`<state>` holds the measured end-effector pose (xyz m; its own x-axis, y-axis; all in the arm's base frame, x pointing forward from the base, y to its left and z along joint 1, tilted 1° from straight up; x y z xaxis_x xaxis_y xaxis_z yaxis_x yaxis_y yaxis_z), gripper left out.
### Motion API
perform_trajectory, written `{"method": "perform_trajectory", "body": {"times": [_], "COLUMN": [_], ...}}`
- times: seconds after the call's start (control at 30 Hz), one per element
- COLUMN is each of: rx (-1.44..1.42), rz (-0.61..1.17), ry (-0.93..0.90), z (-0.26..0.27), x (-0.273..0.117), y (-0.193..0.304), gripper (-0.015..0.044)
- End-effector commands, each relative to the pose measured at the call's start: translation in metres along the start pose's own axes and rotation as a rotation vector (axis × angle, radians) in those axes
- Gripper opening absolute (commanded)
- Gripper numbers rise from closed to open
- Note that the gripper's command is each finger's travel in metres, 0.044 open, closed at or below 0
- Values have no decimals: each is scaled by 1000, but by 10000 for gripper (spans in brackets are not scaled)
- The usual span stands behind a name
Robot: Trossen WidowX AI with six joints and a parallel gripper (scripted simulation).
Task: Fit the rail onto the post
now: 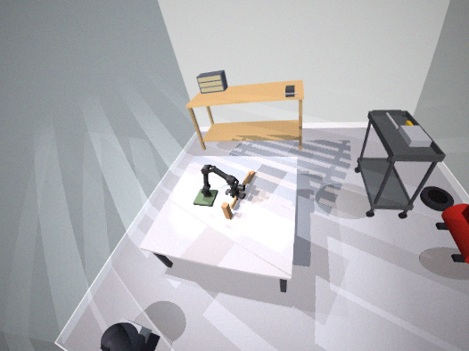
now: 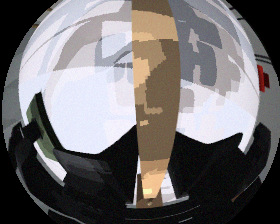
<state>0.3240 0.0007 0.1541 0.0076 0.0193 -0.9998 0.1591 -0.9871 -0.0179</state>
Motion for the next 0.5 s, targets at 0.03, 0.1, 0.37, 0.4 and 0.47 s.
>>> {"method": "perform_trajectory", "body": {"times": [0.03,0.1,0.37,0.4,0.47], "rx": [-3,-3,-3,-3,-3], "rz": [1,1,1,1,1], "ry": [25,25,25,25,25], "z": [-1,-1,-2,-2,-2], "x": [-10,-11,-15,-15,-16], "y": [0,0,0,0,0], "gripper": [0,0,0,0,0]}}
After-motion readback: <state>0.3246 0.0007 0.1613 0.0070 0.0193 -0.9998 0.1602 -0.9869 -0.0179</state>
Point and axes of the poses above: the point midway between the two fingers, 35 mm back from their tips, its own x axis out along the fingers, its own z axis across the jaws, y = z × x, the point moved 10 cm from there along -x, back along the fingers, and after that the axes turned 13 degrees about -x, right-handed, at the moved point
